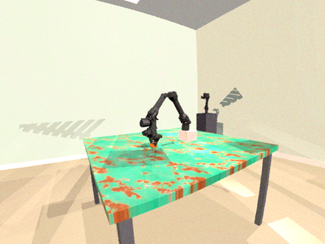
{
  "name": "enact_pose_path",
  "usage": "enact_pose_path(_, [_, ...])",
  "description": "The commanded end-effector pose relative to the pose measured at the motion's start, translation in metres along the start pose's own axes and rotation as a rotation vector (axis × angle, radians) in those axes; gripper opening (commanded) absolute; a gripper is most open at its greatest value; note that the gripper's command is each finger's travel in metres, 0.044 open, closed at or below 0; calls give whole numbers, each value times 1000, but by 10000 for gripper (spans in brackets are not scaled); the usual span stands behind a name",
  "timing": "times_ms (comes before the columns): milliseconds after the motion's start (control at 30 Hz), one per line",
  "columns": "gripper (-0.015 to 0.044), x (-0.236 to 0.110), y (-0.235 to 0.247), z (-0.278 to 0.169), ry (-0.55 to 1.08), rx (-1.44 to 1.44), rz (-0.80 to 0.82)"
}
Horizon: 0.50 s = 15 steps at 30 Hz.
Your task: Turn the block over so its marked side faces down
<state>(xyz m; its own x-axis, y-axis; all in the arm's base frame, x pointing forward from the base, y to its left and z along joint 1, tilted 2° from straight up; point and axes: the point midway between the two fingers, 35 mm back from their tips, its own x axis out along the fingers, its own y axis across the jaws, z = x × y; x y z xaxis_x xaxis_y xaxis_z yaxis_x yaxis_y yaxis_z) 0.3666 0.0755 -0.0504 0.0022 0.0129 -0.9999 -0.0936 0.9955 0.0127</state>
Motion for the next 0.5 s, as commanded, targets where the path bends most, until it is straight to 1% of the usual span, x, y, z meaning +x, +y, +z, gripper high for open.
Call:
enact_pose_path(0, [256, 2, -1, -2, 5, -3, -5])
enact_pose_path(467, [162, 2, -1, -2, 5, -3, -5])
